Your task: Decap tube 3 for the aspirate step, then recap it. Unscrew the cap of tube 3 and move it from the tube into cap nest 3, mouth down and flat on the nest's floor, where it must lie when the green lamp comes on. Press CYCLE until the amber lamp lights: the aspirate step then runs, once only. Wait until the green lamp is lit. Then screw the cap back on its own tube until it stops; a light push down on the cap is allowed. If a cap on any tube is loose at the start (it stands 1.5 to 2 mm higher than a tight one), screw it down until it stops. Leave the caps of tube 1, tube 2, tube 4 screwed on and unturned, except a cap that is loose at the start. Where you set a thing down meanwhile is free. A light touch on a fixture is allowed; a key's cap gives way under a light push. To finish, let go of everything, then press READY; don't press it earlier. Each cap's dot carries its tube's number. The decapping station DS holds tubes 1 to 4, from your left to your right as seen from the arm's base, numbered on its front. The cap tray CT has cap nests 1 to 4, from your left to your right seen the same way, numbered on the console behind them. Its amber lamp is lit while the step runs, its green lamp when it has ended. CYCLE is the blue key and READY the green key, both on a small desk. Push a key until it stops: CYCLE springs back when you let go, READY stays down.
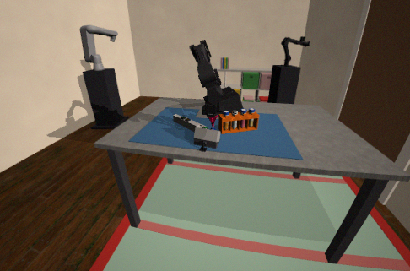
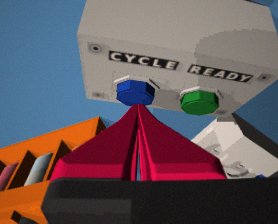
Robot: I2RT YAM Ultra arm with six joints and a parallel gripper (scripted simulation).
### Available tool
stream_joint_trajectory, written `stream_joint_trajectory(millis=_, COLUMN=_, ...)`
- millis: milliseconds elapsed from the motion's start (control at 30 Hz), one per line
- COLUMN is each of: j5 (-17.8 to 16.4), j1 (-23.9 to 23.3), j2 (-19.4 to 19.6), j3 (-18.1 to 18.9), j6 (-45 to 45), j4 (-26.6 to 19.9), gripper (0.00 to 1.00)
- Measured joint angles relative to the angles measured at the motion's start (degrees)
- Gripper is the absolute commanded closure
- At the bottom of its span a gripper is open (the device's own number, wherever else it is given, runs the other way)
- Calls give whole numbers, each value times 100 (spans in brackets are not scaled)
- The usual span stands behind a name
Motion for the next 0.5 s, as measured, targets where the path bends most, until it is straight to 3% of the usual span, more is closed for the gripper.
stream_joint_trajectory(millis=500, j5=0, j1=-2, j2=22, j3=-37, j6=-11, j4=114, gripper=100)
